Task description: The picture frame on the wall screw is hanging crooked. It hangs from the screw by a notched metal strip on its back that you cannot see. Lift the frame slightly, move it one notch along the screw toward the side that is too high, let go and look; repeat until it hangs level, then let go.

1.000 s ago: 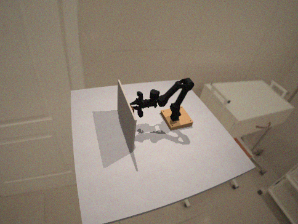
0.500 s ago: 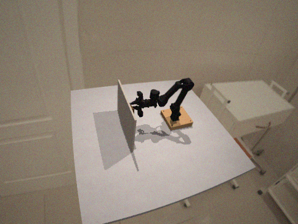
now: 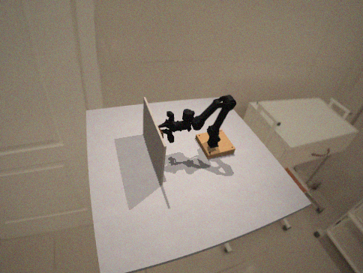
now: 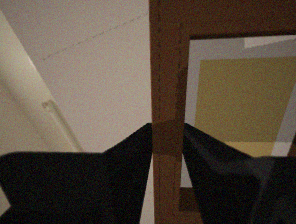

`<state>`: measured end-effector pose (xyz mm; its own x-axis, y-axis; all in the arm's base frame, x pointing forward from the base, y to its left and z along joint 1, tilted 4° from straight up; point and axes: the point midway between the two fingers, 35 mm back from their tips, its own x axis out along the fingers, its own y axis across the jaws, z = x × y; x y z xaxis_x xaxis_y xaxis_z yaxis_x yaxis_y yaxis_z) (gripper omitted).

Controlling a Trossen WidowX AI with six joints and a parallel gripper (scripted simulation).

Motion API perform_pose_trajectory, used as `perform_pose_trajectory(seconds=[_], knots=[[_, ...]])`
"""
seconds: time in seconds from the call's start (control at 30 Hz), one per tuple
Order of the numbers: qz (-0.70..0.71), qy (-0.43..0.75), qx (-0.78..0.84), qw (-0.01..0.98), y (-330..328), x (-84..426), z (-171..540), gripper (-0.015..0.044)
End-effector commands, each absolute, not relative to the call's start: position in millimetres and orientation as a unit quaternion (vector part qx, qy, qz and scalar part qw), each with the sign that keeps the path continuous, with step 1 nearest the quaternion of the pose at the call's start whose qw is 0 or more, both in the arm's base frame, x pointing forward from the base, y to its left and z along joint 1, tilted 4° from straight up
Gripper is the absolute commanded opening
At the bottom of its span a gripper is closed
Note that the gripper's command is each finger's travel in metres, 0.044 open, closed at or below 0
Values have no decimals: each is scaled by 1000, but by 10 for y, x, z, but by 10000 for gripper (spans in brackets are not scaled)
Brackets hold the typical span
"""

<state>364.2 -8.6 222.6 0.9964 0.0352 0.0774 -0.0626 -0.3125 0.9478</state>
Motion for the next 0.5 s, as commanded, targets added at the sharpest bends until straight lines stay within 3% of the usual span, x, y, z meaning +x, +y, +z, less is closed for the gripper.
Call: perform_pose_trajectory(seconds=[0.0, 0.47], knots=[[44, -11, 807, 588, -82, 3642, 2229, 0], [44, -11, 807, 588, -60, 3645, 2187, 0]])
